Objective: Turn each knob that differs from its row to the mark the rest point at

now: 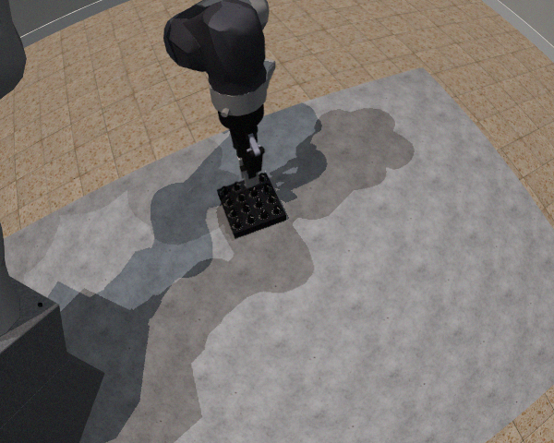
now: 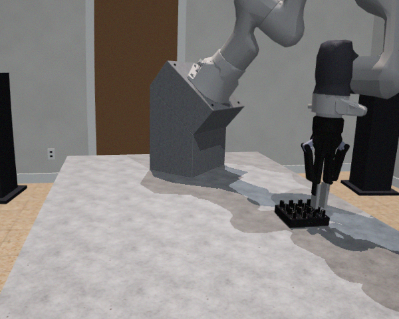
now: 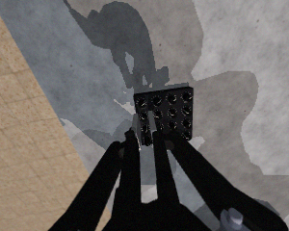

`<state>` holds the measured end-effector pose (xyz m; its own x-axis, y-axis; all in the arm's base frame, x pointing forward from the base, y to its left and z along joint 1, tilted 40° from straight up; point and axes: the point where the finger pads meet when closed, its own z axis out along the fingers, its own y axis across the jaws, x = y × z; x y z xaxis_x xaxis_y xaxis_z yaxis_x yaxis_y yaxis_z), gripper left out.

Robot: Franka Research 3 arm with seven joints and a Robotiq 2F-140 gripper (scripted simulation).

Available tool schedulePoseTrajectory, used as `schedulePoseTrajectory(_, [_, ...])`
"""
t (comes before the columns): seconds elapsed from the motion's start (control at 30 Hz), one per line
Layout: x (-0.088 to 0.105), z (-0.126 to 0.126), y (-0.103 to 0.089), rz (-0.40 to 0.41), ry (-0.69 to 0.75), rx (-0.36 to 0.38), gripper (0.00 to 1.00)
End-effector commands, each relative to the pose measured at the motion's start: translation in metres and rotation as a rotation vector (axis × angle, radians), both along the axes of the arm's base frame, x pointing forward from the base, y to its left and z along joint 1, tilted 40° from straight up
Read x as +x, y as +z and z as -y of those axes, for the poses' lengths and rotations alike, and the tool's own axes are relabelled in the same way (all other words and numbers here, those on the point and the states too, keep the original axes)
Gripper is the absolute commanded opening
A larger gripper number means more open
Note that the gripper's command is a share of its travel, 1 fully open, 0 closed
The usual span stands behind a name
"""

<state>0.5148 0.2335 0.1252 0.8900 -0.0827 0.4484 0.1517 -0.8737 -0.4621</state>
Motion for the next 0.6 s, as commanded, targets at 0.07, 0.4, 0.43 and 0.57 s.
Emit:
schedulePoseTrajectory(0.07, [-0.004,0.002,0.006,-0.009,-0.004,0.010,0.12])
schedulePoseTrajectory(0.4, [-0.013,0.013,0.022,-0.009,-0.004,0.010,0.12])
schedulePoseTrajectory(0.43, [-0.013,0.013,0.023,-0.009,-0.004,0.010,0.12])
schedulePoseTrajectory(0.57, [-0.014,0.014,0.023,-0.009,-0.004,0.011,0.12])
